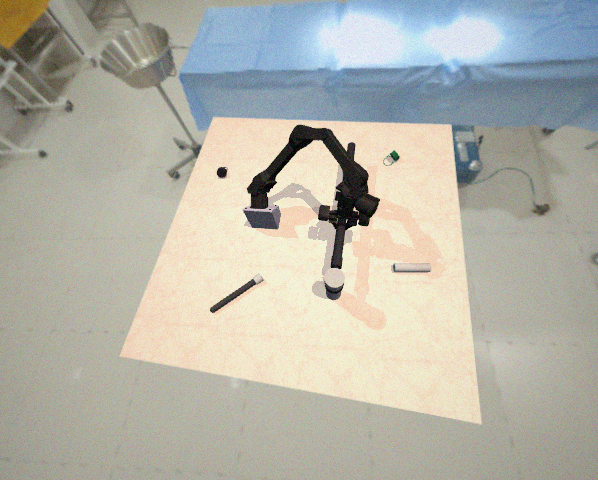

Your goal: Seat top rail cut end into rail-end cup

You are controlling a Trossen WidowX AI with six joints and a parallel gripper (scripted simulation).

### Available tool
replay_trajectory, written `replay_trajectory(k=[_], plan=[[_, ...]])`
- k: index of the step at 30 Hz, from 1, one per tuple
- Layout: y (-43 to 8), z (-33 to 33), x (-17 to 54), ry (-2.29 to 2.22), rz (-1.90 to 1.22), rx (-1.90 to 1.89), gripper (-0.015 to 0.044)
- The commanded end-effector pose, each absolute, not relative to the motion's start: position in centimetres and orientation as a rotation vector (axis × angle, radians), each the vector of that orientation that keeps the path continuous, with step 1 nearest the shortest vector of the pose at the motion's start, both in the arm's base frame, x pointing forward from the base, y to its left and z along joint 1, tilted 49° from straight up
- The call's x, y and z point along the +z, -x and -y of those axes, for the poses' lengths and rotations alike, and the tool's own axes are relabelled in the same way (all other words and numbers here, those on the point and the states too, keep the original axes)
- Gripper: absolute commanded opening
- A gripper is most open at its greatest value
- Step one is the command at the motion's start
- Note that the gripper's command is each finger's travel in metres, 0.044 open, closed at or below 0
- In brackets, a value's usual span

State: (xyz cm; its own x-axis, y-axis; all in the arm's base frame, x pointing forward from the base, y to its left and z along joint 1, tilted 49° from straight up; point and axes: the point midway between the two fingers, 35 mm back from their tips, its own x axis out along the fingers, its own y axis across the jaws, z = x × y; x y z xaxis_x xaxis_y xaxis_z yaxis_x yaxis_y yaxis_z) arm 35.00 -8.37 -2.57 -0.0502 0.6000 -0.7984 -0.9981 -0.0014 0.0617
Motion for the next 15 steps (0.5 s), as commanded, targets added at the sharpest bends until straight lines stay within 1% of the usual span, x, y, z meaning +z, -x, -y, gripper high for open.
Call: replay_trajectory(k=[1,15], plan=[[-35.00,8.37,-2.57,0.682,-0.770,1.476,0.0000],[-34.99,8.59,-2.74,0.682,-0.771,1.476,0.0000]])
